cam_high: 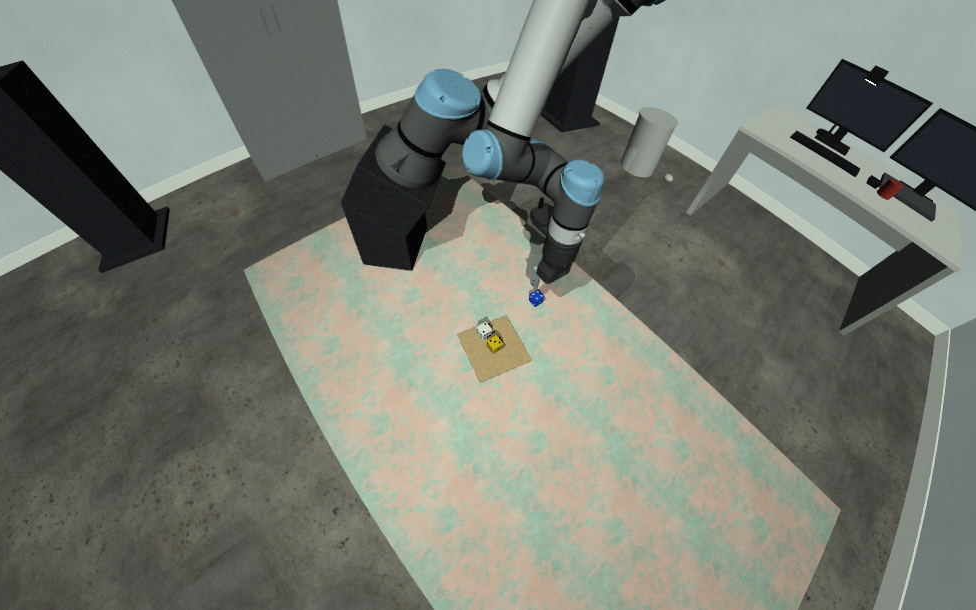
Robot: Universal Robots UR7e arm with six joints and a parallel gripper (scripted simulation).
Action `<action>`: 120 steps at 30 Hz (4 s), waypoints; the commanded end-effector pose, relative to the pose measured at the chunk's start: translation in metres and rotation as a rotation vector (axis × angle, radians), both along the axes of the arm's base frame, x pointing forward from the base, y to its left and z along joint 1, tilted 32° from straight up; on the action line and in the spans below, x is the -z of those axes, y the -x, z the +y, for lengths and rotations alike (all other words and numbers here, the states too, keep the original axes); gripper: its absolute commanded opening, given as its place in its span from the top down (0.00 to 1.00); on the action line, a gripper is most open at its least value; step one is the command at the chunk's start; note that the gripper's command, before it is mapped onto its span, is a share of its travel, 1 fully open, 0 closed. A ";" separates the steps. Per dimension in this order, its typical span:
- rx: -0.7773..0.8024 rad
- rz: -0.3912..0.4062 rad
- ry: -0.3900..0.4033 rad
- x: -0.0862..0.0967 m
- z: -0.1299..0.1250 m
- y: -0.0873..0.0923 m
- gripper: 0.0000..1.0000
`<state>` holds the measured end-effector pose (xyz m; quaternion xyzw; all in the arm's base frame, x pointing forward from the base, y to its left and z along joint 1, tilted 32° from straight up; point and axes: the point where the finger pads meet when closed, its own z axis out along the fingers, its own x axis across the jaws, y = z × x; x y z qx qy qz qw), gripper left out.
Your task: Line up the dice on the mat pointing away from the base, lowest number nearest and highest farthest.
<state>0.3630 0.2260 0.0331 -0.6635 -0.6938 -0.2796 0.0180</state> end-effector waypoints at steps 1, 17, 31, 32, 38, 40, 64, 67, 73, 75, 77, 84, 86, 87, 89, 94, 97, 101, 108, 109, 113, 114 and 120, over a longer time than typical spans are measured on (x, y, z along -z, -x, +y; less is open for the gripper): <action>0.000 0.000 0.001 0.001 0.001 -0.001 0.13; 0.000 0.001 0.002 0.014 0.007 -0.006 0.13; 0.000 0.001 0.002 0.032 0.017 -0.014 0.13; 0.000 0.001 0.002 0.032 0.017 -0.014 0.13; 0.000 0.001 0.002 0.038 0.019 -0.016 0.13; 0.000 0.001 0.002 0.039 0.020 -0.017 0.13; 0.000 0.001 0.002 0.043 0.022 -0.019 0.13; 0.000 0.001 0.002 0.043 0.022 -0.019 0.13; 0.000 0.001 0.002 0.043 0.022 -0.019 0.13; 0.000 0.001 0.002 0.043 0.022 -0.019 0.13; 0.000 0.001 0.002 0.043 0.022 -0.019 0.13; 0.000 0.001 0.002 0.043 0.022 -0.019 0.13; 0.000 0.001 0.002 0.043 0.022 -0.019 0.13; 0.000 0.001 0.002 0.043 0.022 -0.019 0.13; 0.000 0.001 0.002 0.043 0.022 -0.019 0.13; 0.000 0.001 0.002 0.044 0.023 -0.019 0.13; 0.000 0.001 0.002 0.046 0.023 -0.020 0.13; 0.000 0.001 0.002 0.048 0.025 -0.021 0.13; 0.000 0.001 0.002 0.060 0.030 -0.026 0.13; 0.000 0.001 0.002 0.062 0.031 -0.027 0.13; 0.000 0.001 0.002 0.069 0.035 -0.029 0.13; 0.000 0.001 0.002 0.070 0.035 -0.030 0.13; 0.000 0.001 0.002 0.073 0.037 -0.031 0.13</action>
